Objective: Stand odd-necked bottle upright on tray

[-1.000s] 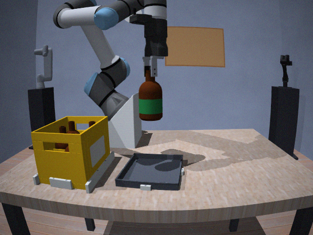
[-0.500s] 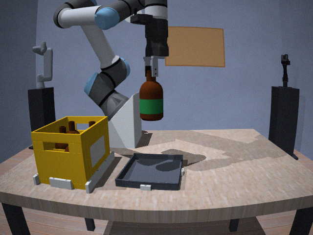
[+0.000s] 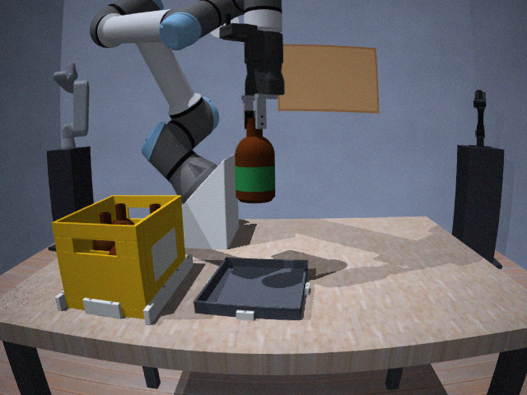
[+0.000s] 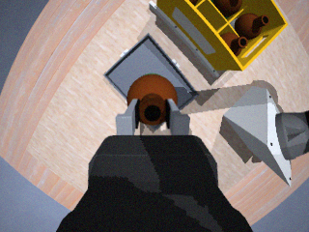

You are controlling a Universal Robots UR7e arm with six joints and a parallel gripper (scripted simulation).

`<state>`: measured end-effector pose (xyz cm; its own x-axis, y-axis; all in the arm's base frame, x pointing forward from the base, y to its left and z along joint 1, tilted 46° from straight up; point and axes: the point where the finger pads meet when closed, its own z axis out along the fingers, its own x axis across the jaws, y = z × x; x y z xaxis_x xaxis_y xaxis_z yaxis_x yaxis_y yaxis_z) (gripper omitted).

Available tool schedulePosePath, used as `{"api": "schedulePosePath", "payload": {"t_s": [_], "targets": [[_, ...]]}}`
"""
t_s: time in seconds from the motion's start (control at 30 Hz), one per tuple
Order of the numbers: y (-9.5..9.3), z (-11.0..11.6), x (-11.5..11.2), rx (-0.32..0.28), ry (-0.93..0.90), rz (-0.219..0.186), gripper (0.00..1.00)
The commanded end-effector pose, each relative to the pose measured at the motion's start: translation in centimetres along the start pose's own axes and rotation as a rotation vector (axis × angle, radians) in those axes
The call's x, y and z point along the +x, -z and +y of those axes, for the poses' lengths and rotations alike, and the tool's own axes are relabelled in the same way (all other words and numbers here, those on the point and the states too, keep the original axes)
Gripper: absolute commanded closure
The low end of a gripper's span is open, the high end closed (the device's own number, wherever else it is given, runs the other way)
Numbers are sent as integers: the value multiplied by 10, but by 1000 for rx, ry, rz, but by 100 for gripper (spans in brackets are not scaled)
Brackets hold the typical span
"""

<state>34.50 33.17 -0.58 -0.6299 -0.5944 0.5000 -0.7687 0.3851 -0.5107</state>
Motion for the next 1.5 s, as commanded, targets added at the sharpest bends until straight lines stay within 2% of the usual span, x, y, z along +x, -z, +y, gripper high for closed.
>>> {"api": "schedulePosePath", "payload": {"t_s": [0.0,1.0,1.47], "targets": [[1,0,0,0,0,-1,100],[0,0,0,0,0,-1,100],[-8,0,0,0,0,-1,100]]}}
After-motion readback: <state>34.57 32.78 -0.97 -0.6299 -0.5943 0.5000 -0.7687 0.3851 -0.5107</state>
